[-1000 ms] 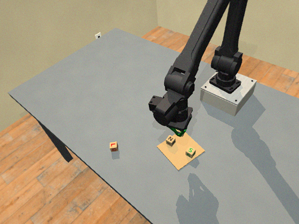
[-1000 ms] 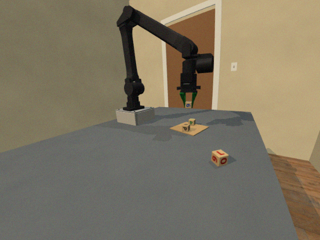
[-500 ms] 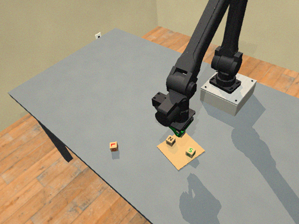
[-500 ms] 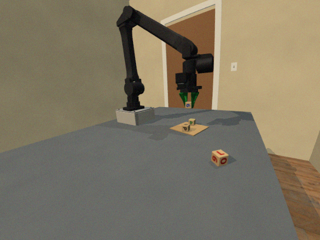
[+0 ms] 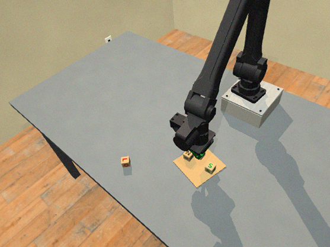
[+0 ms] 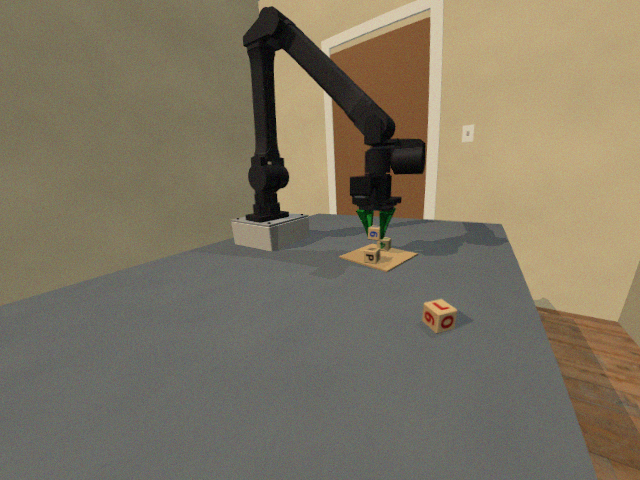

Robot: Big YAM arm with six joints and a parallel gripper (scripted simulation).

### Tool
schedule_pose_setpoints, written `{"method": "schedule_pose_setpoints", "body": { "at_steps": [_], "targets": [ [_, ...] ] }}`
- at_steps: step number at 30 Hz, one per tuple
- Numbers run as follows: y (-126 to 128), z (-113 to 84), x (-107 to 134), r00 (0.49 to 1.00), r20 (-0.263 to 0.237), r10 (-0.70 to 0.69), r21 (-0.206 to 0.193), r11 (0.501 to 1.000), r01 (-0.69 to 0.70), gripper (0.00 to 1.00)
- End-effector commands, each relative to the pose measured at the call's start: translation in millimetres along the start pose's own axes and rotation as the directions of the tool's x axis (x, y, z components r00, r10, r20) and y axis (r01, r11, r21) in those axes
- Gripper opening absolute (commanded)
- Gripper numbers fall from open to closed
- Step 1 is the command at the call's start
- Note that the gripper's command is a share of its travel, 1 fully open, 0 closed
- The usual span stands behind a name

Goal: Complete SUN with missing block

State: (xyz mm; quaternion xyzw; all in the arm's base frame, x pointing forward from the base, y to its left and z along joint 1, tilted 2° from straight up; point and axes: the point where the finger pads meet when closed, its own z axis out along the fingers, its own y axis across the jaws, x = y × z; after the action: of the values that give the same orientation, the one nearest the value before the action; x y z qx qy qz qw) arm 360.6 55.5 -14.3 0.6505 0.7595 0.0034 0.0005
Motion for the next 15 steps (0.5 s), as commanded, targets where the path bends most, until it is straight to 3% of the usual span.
{"method": "schedule_pose_setpoints", "body": {
  "at_steps": [1, 5, 7, 10, 12, 13, 15],
  "targets": [
    [12.7, 8.2, 4.9, 1.000, 0.005, -0.005, -0.037, 0.999, 0.005, 0.26],
    [10.0, 25.3, 4.9, 1.000, 0.005, -0.004, -0.031, 1.000, 0.004, 0.26],
    [19.9, 26.7, 5.0, 1.000, 0.005, -0.004, -0.049, 0.999, 0.004, 0.26],
    [11.8, 36.2, 4.9, 1.000, 0.005, -0.004, -0.034, 0.999, 0.004, 0.26],
    [17.3, 35.1, 5.0, 1.000, 0.005, -0.004, -0.046, 0.999, 0.004, 0.26],
    [23.4, 27.0, 5.1, 1.000, 0.004, -0.004, -0.071, 0.997, 0.004, 0.26],
    [23.4, 27.0, 5.1, 1.000, 0.004, -0.004, -0.071, 0.997, 0.004, 0.26]
  ]
}}
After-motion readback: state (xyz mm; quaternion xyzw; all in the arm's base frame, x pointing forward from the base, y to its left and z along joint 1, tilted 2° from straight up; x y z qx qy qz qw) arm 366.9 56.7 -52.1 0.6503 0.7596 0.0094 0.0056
